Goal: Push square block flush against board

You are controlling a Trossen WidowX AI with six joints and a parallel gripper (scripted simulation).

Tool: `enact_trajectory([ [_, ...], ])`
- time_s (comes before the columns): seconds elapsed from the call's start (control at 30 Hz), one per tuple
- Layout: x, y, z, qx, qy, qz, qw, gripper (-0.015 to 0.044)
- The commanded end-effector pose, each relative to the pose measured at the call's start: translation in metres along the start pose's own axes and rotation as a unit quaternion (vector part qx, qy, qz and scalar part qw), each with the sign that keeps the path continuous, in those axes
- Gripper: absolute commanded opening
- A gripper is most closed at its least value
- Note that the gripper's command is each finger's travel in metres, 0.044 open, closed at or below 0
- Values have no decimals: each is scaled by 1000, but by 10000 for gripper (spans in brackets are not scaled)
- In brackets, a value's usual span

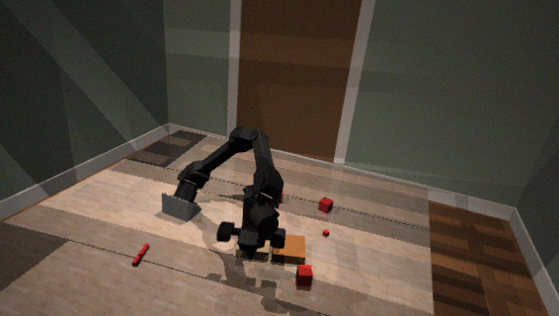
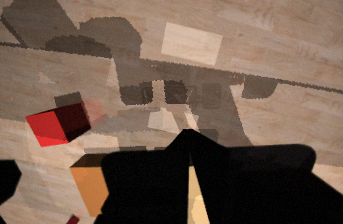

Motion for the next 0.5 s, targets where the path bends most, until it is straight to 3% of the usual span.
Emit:
enact_trajectory([
  [0.0,8,-1,1,4,-4,0,1000,0],
  [0.47,13,-24,-18,197,1,-3,980,0],
])
Point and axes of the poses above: the point midway between the two fingers, 35 mm back from their tips, its own x axis back along the fingers, its own z axis across the jaws, y = z × x, the point moved 10 cm from there along x, back along the fingers, and after that the axes turned 1 degree about -x, right-handed, at the moved point
